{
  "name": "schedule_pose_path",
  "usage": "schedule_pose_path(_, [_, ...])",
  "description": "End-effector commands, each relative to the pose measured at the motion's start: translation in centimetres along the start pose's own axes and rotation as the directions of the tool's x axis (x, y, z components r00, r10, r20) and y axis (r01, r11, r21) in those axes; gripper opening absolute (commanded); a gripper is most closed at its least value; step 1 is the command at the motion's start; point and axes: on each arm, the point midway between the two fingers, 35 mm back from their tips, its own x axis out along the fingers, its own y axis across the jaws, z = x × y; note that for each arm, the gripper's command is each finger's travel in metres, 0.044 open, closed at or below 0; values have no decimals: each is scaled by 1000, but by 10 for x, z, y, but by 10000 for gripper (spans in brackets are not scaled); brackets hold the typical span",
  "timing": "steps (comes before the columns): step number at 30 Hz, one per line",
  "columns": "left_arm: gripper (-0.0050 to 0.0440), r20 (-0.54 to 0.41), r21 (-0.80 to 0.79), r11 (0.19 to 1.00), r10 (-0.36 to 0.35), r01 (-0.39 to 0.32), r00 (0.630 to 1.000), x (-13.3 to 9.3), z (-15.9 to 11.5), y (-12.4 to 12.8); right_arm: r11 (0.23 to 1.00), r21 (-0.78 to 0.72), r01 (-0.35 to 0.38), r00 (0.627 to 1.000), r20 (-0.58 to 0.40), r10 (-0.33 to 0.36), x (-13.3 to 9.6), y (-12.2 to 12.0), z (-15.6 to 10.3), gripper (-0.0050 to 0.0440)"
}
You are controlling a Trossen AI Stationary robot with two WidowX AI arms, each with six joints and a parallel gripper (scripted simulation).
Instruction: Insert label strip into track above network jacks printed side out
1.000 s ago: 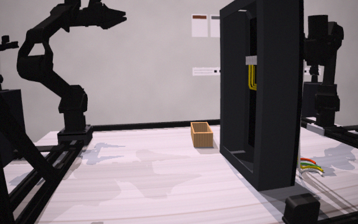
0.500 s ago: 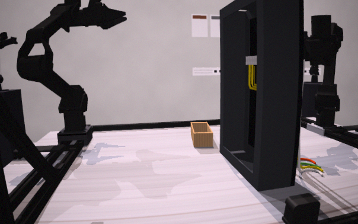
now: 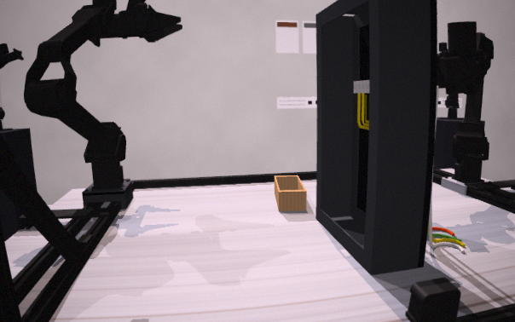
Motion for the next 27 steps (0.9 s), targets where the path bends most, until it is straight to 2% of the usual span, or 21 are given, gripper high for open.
schedule_pose_path(1, [440,0,2,1000,0,0,1000,0,1,1,1000,13,15,1000,1,-15,-1,-7,0,96])
schedule_pose_path(2, [440,0,2,1000,0,0,1000,0,1,1,1000,13,15,1000,1,-15,-1,-7,0,120])
schedule_pose_path(4, [440,0,2,1000,0,0,1000,0,1,1,1000,13,15,1000,1,-15,-1,-7,0,120])
schedule_pose_path(15, [440,0,2,1000,0,0,1000,0,1,1,1000,13,15,1000,1,-15,-1,-7,0,375])
schedule_pose_path(27, [440,0,2,1000,0,0,1000,0,1,1,1000,13,15,1000,1,-15,-1,-7,0,375])
